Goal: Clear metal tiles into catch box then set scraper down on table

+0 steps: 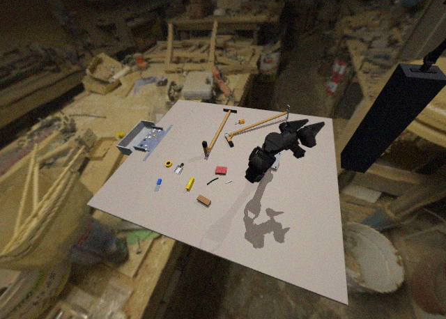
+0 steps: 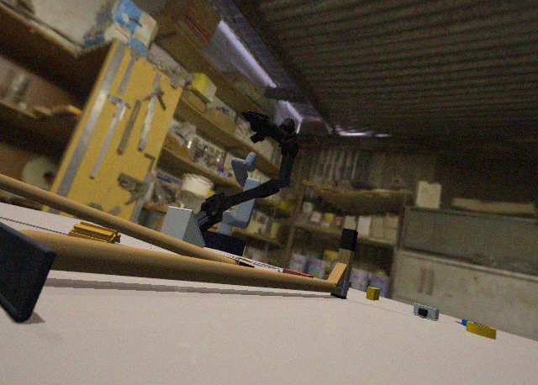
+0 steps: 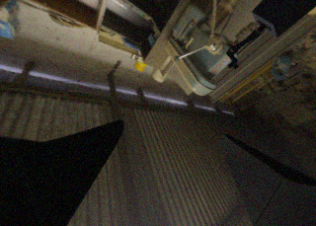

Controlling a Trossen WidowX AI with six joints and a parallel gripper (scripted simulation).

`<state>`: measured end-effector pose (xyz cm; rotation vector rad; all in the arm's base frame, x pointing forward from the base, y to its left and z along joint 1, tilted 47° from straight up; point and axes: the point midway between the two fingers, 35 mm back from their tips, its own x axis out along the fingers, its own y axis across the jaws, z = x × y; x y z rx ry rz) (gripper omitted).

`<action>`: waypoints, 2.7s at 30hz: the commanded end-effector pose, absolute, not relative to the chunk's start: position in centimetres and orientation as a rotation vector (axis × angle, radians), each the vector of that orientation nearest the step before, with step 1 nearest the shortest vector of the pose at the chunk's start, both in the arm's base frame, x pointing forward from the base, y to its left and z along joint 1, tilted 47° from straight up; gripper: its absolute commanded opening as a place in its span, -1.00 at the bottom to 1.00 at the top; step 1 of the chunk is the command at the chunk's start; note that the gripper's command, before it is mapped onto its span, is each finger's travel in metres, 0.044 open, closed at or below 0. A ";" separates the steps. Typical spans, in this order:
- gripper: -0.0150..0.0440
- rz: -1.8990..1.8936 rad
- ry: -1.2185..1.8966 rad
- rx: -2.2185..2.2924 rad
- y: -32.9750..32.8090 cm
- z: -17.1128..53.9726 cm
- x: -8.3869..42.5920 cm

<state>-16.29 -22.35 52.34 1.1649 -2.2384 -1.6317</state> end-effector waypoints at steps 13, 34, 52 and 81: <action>1.00 -1.892 -1.524 1.409 -31.0 46.1 -13.7; 1.00 -1.843 -0.644 1.492 -38.5 37.6 -7.4; 1.00 -1.573 -0.036 1.409 -41.8 30.0 -0.8; 1.00 -0.919 0.558 1.100 -41.2 18.2 9.9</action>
